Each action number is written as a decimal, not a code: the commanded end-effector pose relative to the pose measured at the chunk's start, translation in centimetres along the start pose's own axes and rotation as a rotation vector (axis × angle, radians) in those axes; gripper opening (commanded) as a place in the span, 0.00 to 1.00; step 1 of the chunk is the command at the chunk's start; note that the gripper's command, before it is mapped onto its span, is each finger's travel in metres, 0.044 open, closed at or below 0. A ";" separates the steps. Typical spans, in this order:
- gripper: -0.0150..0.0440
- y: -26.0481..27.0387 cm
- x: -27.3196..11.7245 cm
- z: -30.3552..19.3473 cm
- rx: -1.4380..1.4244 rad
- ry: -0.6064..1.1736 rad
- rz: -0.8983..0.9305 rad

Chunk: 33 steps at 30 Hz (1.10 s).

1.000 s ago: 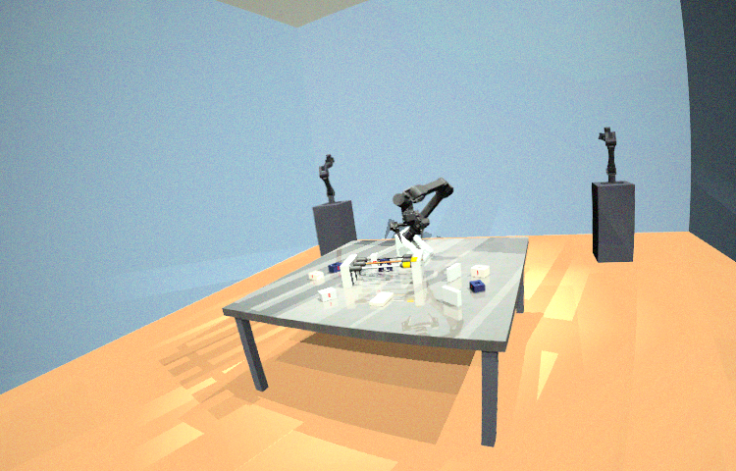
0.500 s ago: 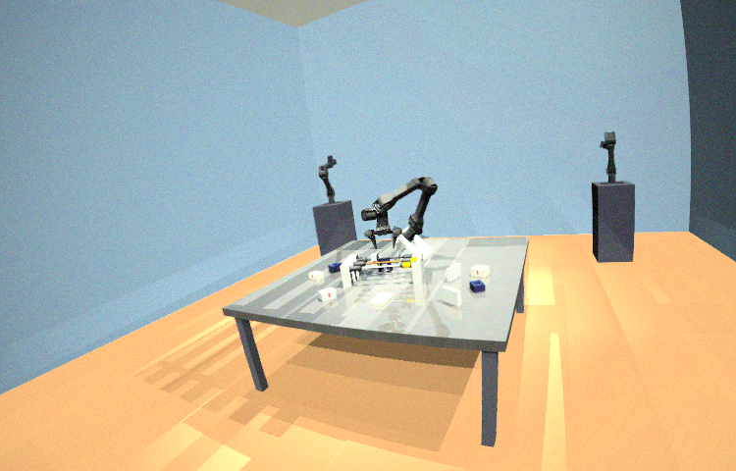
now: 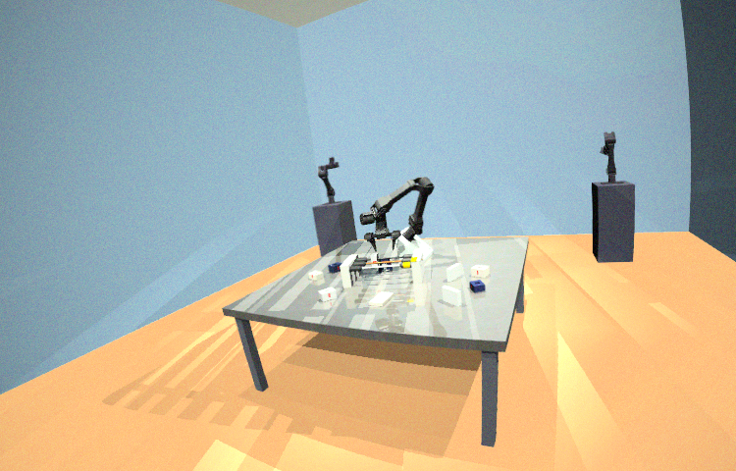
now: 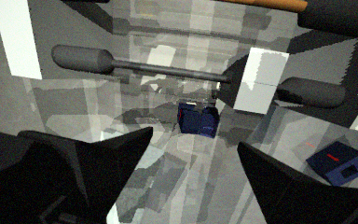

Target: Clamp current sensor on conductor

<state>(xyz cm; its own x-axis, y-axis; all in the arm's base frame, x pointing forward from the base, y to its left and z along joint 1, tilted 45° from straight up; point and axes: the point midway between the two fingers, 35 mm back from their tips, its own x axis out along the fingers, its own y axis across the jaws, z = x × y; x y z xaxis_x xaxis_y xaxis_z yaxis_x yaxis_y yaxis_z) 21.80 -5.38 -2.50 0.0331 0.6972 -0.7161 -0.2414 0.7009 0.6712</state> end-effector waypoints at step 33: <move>0.86 0.2 4.7 -0.1 -0.001 0.000 0.005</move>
<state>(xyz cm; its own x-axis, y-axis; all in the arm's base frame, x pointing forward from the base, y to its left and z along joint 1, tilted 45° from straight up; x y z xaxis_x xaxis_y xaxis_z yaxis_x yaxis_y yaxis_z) 21.81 -1.90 -5.82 0.0305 0.7013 -0.7122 -0.2412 0.6967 0.6756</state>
